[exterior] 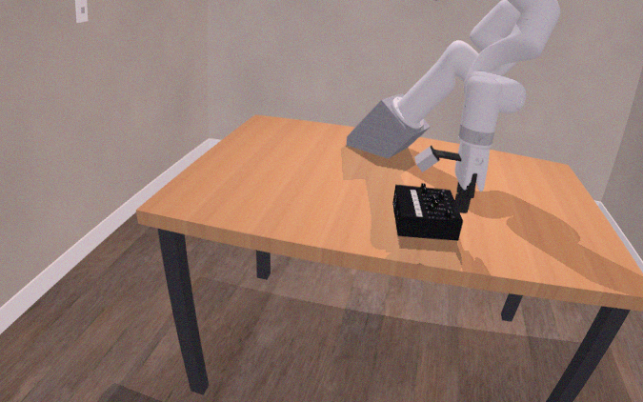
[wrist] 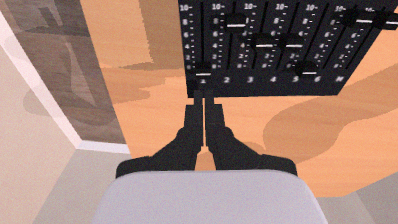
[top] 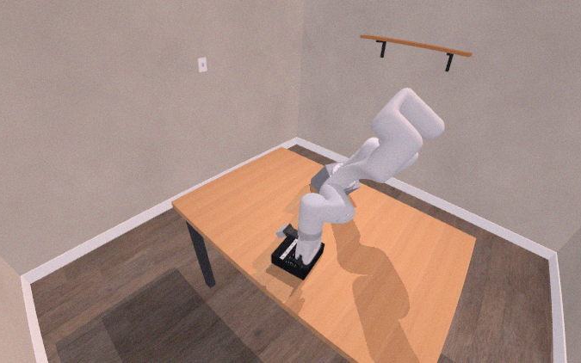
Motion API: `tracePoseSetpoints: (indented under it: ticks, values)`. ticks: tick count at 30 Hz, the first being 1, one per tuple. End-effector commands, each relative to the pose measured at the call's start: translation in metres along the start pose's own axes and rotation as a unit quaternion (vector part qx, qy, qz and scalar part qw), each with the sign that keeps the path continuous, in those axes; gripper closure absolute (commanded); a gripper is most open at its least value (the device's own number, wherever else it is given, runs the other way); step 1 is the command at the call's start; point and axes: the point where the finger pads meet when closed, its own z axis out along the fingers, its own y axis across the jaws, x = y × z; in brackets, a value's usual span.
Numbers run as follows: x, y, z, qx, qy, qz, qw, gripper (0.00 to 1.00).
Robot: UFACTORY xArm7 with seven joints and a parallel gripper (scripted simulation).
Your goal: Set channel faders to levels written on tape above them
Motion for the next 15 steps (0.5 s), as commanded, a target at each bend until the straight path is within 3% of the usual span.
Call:
tracePoseSetpoints:
  ticks: [1,15]
  values:
    - [0.0006,-0.0015,-0.0015,0.002,0.001,0.000,1.000,1.00]
    - [0.0006,-0.0015,0.0038,0.002,0.001,0.000,1.000,1.00]
